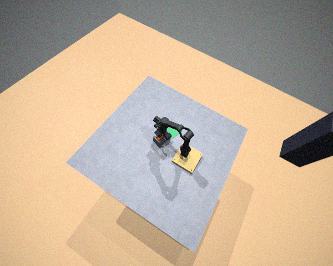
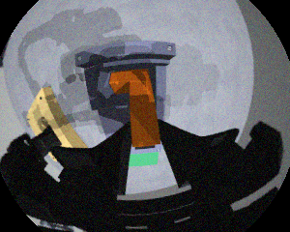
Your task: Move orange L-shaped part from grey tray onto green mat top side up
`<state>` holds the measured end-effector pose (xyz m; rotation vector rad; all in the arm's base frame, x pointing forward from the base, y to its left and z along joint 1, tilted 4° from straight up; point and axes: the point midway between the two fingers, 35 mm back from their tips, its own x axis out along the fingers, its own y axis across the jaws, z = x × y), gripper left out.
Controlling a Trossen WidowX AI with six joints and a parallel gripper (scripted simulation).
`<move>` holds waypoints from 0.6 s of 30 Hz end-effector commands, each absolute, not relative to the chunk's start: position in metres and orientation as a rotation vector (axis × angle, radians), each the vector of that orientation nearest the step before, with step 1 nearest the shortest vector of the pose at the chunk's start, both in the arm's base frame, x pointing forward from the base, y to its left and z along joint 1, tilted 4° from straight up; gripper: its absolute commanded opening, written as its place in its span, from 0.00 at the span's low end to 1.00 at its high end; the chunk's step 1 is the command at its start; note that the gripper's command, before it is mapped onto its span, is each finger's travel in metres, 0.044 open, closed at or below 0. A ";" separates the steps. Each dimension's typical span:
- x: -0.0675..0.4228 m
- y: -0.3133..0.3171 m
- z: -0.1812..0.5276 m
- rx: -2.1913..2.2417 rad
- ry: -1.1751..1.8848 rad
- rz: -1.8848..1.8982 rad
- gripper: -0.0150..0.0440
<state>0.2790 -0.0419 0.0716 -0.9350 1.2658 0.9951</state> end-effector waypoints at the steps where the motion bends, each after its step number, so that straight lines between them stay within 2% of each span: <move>1: 0.279 -0.042 0.072 -0.935 1.265 0.995 0.47; 5: 0.279 -0.042 0.072 -0.935 1.265 0.995 0.43; 9: 0.279 -0.042 0.072 -0.935 1.265 0.995 0.25; 18: 0.279 -0.042 0.077 -0.934 1.267 0.994 0.25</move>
